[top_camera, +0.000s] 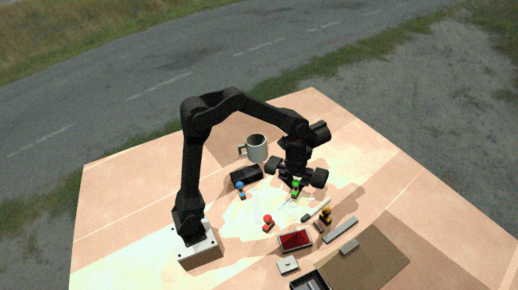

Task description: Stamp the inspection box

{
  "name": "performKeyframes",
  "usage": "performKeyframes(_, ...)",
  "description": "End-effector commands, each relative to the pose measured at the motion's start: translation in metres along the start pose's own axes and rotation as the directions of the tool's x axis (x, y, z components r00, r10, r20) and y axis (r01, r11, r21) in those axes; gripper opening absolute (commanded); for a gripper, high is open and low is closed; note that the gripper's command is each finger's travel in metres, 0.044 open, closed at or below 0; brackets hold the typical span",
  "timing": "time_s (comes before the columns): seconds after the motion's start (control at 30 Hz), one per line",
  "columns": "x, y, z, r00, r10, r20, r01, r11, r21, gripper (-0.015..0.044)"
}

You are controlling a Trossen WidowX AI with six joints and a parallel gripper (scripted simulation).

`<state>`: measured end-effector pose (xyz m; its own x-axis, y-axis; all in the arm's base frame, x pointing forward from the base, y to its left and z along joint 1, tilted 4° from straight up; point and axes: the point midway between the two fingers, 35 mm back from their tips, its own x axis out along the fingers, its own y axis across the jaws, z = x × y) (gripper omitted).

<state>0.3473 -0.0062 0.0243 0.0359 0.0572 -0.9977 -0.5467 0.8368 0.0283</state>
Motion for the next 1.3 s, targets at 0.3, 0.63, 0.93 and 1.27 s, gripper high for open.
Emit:
performKeyframes(0.3, 0.010, 0.002, -0.001, 1.000, 0.007, -0.001, -0.007, 1.000, 0.001, 0.0000)
performKeyframes(0.63, 0.017, 0.002, -0.001, 1.000, 0.007, 0.000, -0.007, 1.000, 0.001, 0.0000)
performKeyframes(0.93, 0.023, 0.002, -0.002, 1.000, 0.007, 0.001, -0.007, 1.000, 0.001, 0.0000)
performKeyframes(1.27, 0.029, 0.003, -0.002, 1.000, 0.007, 0.002, -0.007, 1.000, 0.002, 0.0000)
